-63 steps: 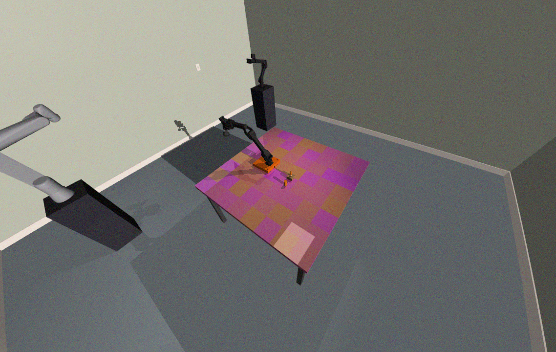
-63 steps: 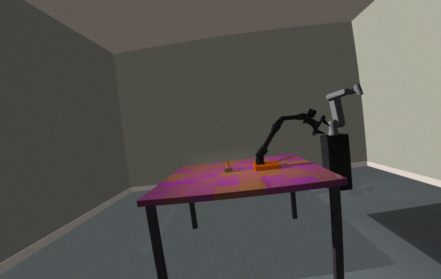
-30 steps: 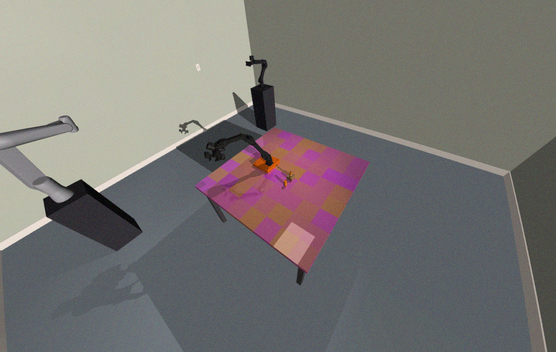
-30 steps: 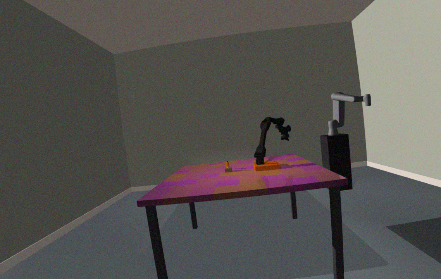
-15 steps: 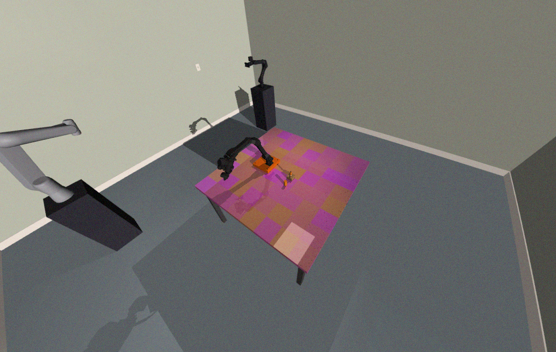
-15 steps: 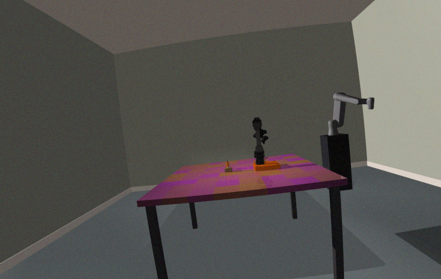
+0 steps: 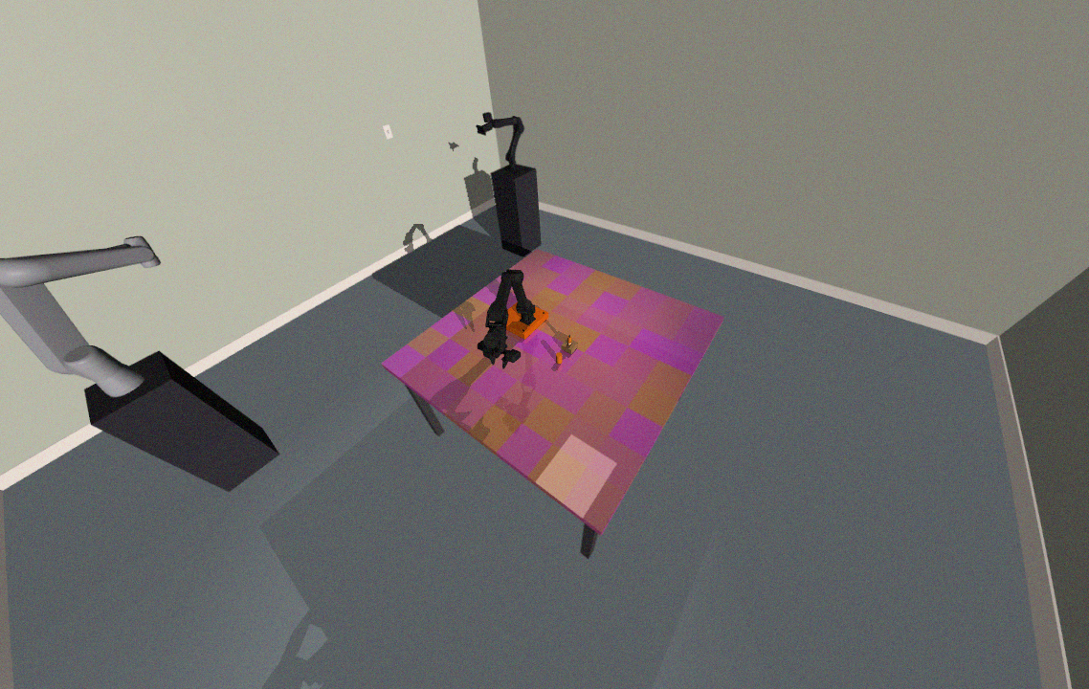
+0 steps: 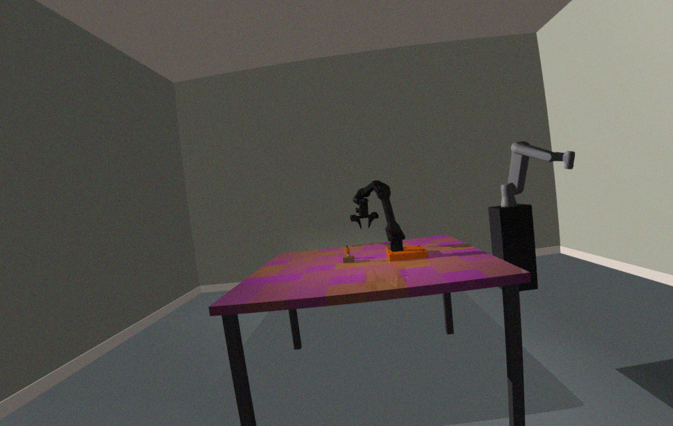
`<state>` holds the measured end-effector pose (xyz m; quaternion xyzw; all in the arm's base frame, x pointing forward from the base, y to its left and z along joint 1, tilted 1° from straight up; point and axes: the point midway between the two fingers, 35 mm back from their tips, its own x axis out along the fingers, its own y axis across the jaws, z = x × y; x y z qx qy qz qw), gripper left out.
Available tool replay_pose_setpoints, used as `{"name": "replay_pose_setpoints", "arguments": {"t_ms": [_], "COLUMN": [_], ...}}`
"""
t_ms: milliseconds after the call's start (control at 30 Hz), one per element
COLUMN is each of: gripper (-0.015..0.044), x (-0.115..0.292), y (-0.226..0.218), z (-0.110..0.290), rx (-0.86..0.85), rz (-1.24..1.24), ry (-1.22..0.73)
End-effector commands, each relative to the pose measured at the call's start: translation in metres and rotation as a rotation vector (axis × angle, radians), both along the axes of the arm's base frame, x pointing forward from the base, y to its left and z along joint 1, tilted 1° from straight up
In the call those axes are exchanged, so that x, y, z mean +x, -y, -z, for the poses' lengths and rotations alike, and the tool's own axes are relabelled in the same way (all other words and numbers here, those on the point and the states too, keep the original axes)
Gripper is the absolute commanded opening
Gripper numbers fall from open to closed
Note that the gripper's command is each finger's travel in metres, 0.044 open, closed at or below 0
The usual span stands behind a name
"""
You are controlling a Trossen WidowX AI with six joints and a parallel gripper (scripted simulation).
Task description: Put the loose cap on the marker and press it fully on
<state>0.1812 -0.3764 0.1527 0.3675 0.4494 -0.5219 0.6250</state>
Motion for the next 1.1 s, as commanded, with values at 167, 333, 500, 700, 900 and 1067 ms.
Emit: {"name": "replay_pose_setpoints", "arguments": {"t_ms": [167,333,500,700,900,1067], "gripper": [0.0251,0.0251,0.0251,0.0251,0.0251,0.0251], "x": [0.099,0.124,0.128,0.123,0.123,0.122], "y": [-0.125,-0.209,-0.267,-0.266,-0.265,-0.265], "z": [0.017,0.028,0.034,0.036,0.070,0.080], "rx": [0.103,0.164,0.207,0.207,0.207,0.207], "rz": [-0.736,-1.196,-1.523,-1.523,-1.523,-1.523], "ry": [-0.130,-0.228,-0.297,-0.298,-0.298,-0.298]}}
